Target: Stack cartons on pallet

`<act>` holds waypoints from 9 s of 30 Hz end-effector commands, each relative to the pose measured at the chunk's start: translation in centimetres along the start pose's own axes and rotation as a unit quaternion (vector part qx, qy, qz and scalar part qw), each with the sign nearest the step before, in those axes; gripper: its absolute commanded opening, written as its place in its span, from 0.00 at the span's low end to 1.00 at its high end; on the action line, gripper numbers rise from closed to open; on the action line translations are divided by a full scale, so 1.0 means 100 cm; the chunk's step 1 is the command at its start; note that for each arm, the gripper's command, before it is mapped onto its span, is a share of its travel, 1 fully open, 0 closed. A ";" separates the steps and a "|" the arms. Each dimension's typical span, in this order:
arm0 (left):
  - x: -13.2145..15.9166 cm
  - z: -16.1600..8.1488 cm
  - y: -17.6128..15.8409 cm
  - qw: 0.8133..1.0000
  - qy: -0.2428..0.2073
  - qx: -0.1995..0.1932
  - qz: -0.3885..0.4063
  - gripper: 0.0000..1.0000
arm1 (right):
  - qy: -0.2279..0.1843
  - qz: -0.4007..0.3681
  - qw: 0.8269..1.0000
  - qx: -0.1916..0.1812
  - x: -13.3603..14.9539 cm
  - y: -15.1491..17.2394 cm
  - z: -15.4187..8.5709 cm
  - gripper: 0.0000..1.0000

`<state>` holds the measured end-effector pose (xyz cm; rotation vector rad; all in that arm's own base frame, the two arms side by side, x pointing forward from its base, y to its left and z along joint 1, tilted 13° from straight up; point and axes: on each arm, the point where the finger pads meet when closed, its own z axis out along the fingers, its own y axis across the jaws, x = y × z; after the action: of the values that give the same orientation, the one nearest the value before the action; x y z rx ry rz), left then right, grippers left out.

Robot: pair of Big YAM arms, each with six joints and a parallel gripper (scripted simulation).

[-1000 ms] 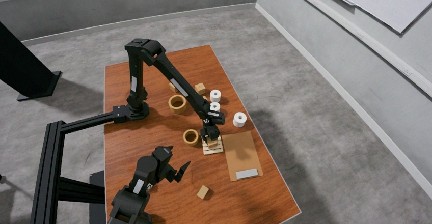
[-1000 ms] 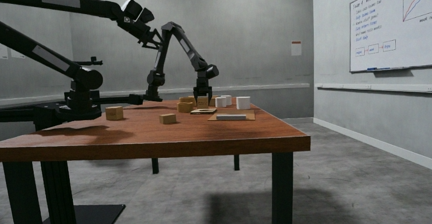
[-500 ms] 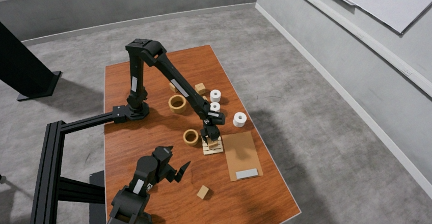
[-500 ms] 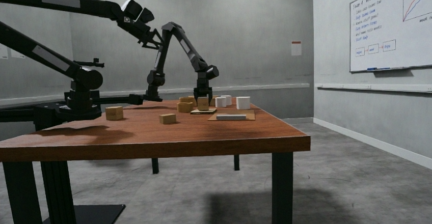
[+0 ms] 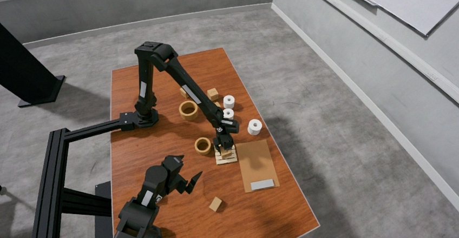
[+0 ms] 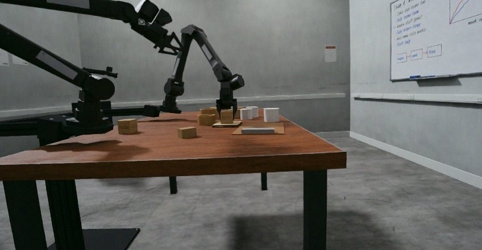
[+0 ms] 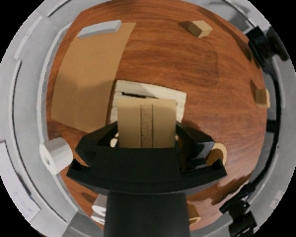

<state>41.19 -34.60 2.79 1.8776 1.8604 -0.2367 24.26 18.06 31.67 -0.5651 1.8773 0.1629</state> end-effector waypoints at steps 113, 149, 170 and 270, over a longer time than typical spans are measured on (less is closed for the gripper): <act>0.342 -0.256 0.050 0.655 -0.010 -0.386 -0.650 0.83 | -0.154 -0.073 0.967 -0.188 -0.060 0.258 0.253 1.00; 0.364 -0.224 0.075 0.659 -0.008 -0.386 -0.646 0.83 | -0.137 -0.078 0.970 -0.185 -0.044 0.252 0.255 1.00; 0.369 -0.217 0.086 0.659 -0.013 -0.390 -0.643 0.83 | -0.137 -0.078 0.970 -0.185 -0.044 0.252 0.255 1.00; 0.125 -0.214 -0.004 0.617 -0.027 -0.361 -0.698 0.54 | -0.005 -0.018 0.999 -0.036 -0.007 0.021 -0.108 1.00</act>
<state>36.48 -10.98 14.58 -0.2046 2.4091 0.0640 14.33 15.96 35.77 -0.6580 1.8525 0.2040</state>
